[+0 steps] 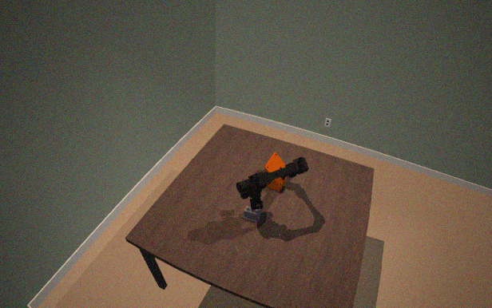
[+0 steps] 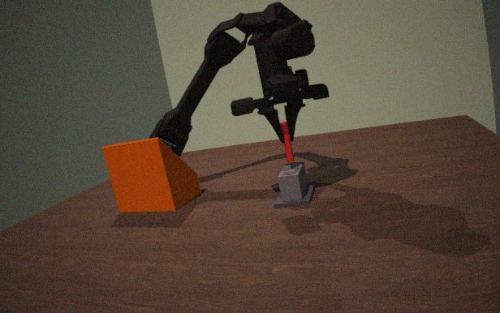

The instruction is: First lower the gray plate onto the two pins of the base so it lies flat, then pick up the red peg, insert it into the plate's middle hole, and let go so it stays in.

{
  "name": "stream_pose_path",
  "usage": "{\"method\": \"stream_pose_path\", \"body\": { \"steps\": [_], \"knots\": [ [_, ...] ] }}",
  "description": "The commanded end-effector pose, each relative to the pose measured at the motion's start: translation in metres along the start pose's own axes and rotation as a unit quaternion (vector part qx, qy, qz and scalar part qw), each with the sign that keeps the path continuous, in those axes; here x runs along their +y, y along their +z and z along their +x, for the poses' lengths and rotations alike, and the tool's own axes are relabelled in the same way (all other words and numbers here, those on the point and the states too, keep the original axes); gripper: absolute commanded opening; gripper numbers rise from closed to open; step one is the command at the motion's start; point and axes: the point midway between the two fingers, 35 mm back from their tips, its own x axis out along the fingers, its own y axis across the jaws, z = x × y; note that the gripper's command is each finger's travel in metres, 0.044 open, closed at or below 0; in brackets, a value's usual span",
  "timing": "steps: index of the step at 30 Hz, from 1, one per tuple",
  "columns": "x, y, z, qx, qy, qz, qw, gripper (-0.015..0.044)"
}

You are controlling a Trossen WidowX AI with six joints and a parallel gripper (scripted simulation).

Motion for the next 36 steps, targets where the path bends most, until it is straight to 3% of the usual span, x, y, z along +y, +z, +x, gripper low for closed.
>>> {"method": "stream_pose_path", "body": {
  "steps": [1,36],
  "knots": [
    [0.0,0.0,0.001,0.0,0.0,0.0,1.0,0.0],
    [0.0,0.001,0.017,-0.001,-0.004,-0.004,1.0,0.0]
  ]
}}
